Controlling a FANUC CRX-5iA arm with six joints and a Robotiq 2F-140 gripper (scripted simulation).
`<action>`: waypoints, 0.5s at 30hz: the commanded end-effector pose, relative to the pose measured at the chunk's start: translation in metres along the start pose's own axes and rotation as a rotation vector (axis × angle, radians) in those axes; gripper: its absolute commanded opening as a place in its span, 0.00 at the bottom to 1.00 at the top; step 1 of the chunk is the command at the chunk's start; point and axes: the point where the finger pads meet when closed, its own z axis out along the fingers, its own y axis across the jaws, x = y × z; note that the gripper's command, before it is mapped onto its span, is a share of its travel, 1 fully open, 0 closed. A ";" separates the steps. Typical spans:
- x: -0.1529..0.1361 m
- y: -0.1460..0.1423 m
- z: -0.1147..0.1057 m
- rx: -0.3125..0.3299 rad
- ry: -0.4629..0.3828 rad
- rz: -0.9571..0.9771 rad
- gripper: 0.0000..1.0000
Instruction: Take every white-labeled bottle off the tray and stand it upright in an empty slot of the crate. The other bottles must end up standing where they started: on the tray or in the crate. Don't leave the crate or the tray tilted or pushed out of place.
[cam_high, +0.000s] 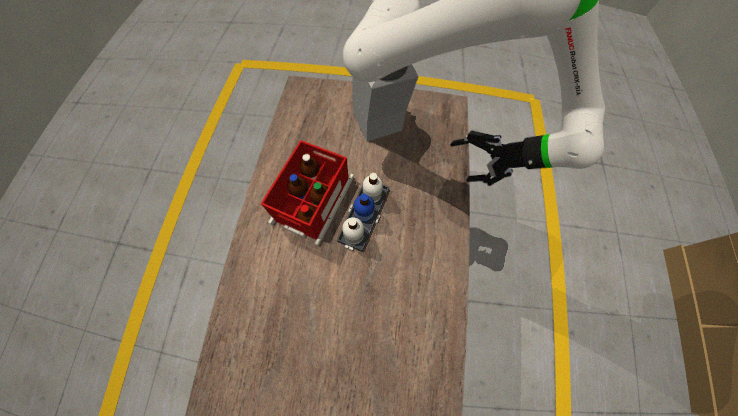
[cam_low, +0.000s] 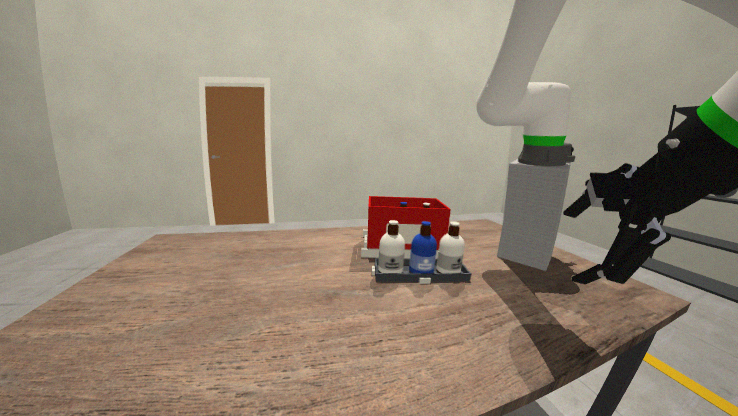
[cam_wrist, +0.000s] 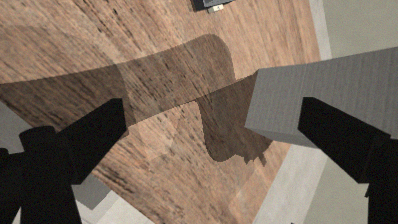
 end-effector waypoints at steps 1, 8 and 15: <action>0.034 -0.001 -0.023 0.025 -0.077 -0.076 1.00; 0.089 0.007 -0.051 0.095 -0.157 -0.169 1.00; 0.152 0.024 -0.075 0.185 -0.217 -0.261 1.00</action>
